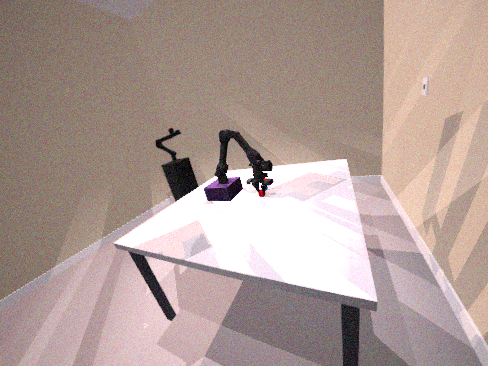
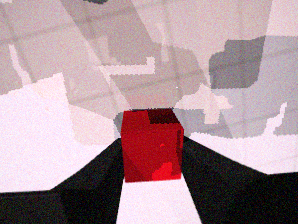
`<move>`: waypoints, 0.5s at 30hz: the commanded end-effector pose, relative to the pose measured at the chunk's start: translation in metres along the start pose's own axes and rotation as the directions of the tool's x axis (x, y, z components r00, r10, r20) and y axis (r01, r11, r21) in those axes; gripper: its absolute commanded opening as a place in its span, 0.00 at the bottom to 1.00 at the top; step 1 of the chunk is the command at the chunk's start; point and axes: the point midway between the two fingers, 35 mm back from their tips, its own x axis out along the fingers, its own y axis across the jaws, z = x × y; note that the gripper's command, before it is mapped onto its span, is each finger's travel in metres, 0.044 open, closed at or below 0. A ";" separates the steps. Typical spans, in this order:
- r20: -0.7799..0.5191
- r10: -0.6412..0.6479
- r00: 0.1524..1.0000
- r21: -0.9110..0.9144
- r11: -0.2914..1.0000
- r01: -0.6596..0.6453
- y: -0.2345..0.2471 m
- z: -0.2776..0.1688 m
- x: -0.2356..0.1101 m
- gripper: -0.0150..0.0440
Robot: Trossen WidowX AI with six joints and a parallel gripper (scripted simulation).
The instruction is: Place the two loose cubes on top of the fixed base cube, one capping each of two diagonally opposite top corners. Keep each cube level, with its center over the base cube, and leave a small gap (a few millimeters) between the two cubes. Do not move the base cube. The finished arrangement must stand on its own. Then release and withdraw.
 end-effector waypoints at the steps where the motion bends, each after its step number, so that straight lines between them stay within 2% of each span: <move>1: 0.001 -0.008 1.000 0.005 1.000 0.008 -0.004 0.001 -0.011 0.43; 15: 0.001 -0.007 1.000 -0.008 1.000 0.007 -0.006 0.000 -0.051 0.43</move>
